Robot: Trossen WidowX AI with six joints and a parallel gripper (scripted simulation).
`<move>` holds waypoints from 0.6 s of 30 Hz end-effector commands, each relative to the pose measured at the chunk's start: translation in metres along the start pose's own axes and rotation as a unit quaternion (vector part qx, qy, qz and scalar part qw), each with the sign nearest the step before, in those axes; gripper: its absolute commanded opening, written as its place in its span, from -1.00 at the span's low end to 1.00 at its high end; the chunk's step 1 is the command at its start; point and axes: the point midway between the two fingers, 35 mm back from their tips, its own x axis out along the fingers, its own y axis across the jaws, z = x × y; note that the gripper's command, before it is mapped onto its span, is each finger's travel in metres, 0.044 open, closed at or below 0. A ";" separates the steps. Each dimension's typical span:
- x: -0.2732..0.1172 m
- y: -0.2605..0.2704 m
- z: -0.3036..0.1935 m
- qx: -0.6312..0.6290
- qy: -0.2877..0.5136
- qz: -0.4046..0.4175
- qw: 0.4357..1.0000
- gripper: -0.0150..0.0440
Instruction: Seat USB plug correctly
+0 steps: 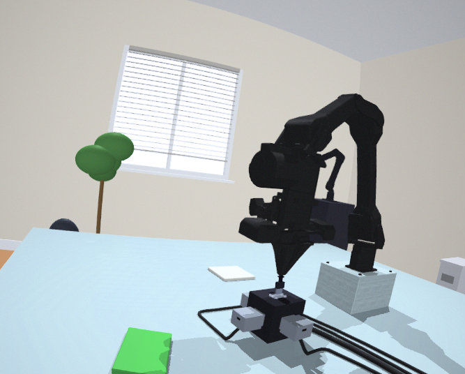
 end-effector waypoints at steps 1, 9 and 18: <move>0.001 0.000 0.000 0.002 -0.002 0.001 1.000 -0.49; 0.002 0.000 0.000 0.002 -0.002 0.001 1.000 -0.49; 0.003 0.000 0.000 0.002 -0.002 0.001 1.000 -0.49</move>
